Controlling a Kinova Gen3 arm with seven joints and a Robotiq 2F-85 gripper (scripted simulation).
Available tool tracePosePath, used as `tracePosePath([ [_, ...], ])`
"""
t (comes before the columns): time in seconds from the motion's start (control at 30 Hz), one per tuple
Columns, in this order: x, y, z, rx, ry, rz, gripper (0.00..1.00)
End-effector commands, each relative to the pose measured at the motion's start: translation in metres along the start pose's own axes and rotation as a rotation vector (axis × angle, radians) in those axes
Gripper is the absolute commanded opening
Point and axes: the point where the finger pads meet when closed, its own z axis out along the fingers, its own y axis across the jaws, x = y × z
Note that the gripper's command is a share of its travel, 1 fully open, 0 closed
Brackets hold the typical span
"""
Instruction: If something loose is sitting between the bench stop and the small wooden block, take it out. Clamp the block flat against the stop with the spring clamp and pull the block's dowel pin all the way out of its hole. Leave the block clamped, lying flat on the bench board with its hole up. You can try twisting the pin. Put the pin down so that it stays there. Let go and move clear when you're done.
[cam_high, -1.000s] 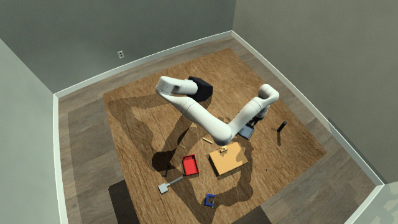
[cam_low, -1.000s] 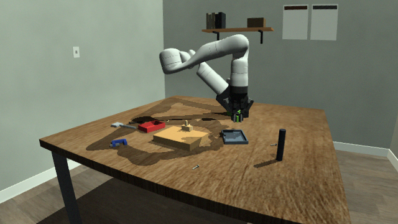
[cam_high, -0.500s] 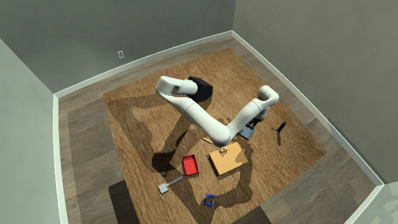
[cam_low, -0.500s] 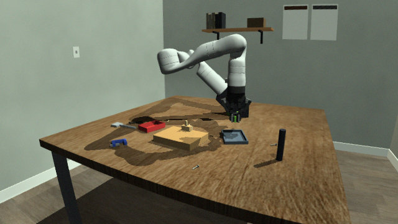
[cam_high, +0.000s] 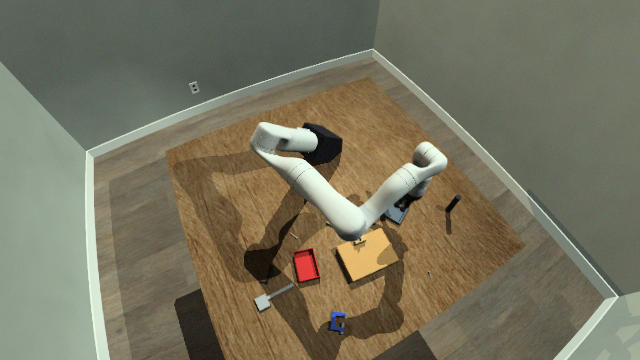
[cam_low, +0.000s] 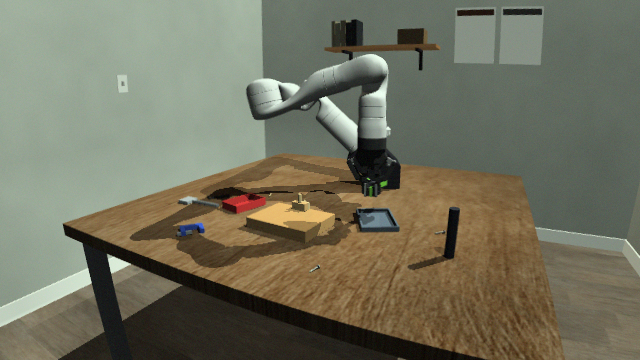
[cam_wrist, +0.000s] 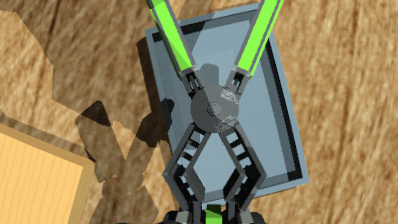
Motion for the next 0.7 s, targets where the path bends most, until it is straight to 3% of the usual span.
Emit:
tracePosePath([
  [0.0,-0.003,-0.006,-0.001,-0.003,-0.002,0.043,0.10],
  [0.67,-0.020,-0.051,-0.003,-0.014,0.001,0.366,0.10],
])
